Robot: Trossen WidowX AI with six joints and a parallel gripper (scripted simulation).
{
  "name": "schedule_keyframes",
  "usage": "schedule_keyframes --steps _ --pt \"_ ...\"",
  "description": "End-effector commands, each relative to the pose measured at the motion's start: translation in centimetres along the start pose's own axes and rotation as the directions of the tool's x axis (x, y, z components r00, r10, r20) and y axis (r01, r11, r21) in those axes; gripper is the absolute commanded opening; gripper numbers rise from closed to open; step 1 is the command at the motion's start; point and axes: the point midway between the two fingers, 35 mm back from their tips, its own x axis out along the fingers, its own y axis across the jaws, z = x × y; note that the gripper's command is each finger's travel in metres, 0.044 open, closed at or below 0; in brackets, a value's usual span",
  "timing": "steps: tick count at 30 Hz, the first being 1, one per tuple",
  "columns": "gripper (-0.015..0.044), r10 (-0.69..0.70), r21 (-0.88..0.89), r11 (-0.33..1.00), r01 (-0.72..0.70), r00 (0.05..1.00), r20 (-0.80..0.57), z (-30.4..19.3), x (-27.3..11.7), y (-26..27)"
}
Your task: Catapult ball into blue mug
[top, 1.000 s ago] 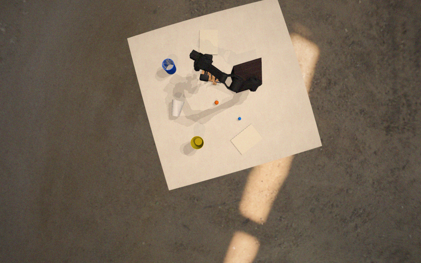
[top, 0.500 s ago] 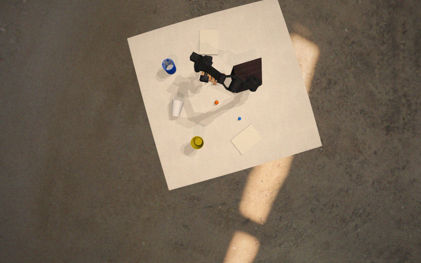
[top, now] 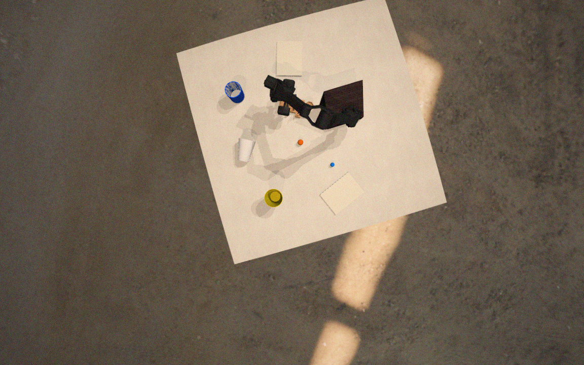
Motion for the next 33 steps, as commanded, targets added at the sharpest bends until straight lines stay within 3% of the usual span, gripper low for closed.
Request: schedule_keyframes --steps 1,10,16,20,33 --pt "0.0387 0.000 0.000 1.000 0.000 1.000 0.001 0.0 -0.1 0.0" --pt "0.0151 0.000 0.000 1.000 0.000 1.000 0.001 0.0 -0.1 0.0" --pt "0.0111 0.000 0.000 1.000 0.000 1.000 0.001 0.0 -0.1 0.0" --pt "0.0006 -0.001 0.001 1.000 0.001 1.000 0.001 0.1 -3.9 -0.1" --pt "0.0000 0.002 0.003 1.000 -0.002 1.000 0.003 0.2 -3.9 -0.1"
